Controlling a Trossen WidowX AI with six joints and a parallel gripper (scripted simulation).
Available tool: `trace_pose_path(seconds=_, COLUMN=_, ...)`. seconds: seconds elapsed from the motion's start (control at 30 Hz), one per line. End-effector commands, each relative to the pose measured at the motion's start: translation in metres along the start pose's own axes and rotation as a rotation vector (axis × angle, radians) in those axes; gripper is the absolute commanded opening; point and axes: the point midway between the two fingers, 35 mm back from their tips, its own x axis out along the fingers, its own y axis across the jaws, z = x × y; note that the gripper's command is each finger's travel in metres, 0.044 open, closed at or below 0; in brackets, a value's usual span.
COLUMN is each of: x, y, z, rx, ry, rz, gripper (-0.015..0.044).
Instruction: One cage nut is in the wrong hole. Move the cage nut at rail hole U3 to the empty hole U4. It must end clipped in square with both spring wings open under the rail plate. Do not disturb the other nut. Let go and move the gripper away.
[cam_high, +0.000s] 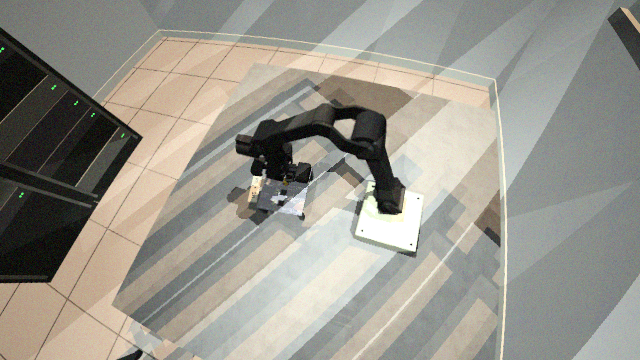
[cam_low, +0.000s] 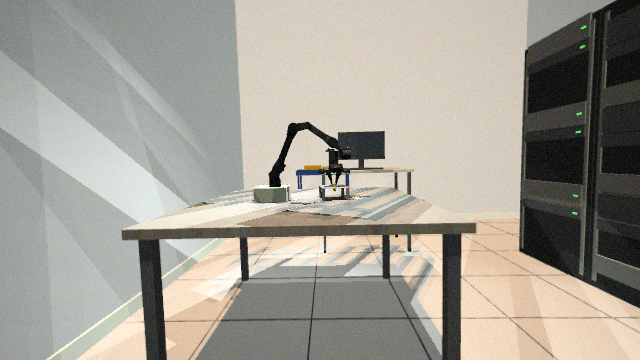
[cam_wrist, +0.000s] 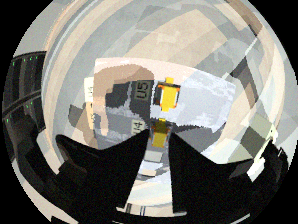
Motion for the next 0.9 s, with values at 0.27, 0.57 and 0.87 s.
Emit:
trace_pose_path(seconds=0.27, x=0.0, y=0.0, z=0.0, rx=0.0, ry=0.0, rz=0.0, gripper=0.0403)
trace_pose_path(seconds=0.57, x=-0.047, y=0.0, z=-0.002, rx=0.0, ry=0.0, rz=0.0, gripper=0.044)
trace_pose_path(seconds=0.87, x=-0.05, y=0.0, z=-0.002, rx=0.0, ry=0.0, rz=0.0, gripper=0.044)
